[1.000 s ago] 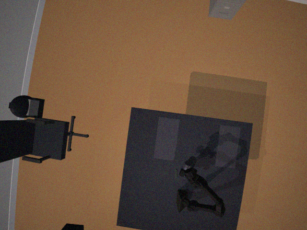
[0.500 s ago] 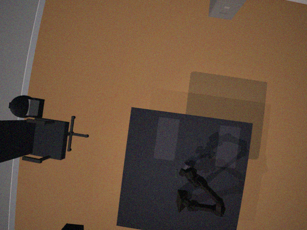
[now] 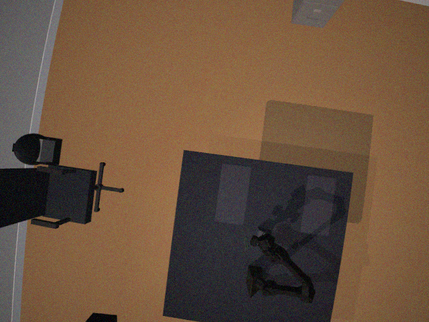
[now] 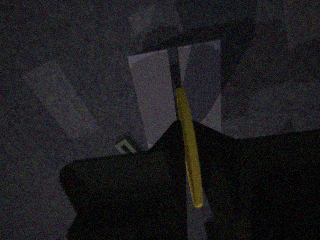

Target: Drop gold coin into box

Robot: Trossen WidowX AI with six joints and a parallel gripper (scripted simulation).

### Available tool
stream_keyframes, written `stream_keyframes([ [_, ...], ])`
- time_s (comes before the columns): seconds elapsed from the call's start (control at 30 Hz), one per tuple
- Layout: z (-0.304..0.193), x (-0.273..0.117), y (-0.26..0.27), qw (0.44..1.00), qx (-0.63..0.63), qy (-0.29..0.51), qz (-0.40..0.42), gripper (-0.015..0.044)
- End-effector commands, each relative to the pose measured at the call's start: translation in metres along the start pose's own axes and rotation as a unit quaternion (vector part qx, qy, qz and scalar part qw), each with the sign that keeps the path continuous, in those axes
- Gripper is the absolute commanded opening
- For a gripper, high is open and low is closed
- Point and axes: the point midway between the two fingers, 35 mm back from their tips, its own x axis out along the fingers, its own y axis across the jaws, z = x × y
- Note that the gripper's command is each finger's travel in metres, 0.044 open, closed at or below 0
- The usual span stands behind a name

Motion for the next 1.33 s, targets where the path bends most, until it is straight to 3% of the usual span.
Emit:
stream_keyframes([
  [0.0, -0.001, 0.003, 0.0, 1.0, -0.004, 0.0, -0.002, 0.0],
  [0.2, 0.0, 0.0, 0.0, 1.0, 0.0, 0.0, 0.0, 0.0157],
  [0.5, 0.0, 0.0, 0.0, 1.0, 0.0, 0.0, 0.0, 0.0161],
  [0.77, 0.0, -0.02, 0.0, 1.0, -0.001, 0.0, 0.0, 0.0371],
  [0.87, -0.003, -0.051, -0.001, 1.0, -0.004, 0.001, -0.002, 0.044],
  [1.3, -0.004, -0.06, -0.002, 1.0, -0.005, 0.001, -0.004, 0.044],
])
